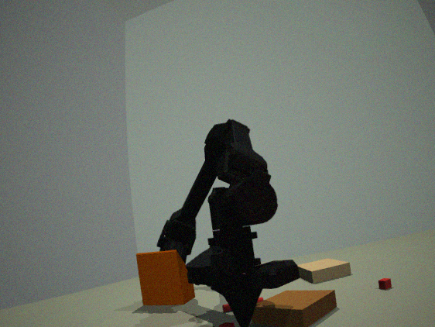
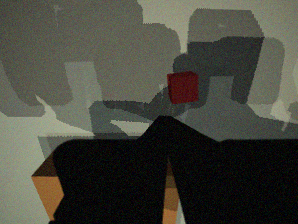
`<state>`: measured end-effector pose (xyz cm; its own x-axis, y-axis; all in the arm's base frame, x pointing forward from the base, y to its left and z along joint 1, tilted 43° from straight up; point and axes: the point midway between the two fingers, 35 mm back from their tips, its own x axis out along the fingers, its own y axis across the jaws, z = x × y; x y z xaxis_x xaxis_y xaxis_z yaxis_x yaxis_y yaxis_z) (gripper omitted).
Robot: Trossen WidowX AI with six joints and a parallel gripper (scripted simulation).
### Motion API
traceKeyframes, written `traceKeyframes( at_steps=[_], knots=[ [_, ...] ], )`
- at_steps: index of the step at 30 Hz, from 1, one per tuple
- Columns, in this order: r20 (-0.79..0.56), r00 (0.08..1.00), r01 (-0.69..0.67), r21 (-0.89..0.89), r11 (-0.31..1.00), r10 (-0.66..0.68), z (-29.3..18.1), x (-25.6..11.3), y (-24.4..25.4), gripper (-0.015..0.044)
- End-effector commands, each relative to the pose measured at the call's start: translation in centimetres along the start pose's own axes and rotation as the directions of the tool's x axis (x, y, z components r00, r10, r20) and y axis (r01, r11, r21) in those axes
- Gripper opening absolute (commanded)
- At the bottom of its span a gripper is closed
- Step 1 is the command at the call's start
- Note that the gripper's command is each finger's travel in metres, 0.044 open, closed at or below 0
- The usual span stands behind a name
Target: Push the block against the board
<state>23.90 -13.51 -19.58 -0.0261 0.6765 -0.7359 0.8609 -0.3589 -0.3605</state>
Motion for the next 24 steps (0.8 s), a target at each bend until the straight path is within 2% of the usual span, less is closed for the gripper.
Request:
traceKeyframes(
  at_steps=[1,24],
  knots=[
    [0.0,1.0,-0.013,-0.002,1.0,0.013,-0.4,-0.2,0.3,0.0],
    [0.0,1.0,-0.014,-0.001,1.0,0.014,-3.9,-0.3,0.6,0.0]
  ],
)
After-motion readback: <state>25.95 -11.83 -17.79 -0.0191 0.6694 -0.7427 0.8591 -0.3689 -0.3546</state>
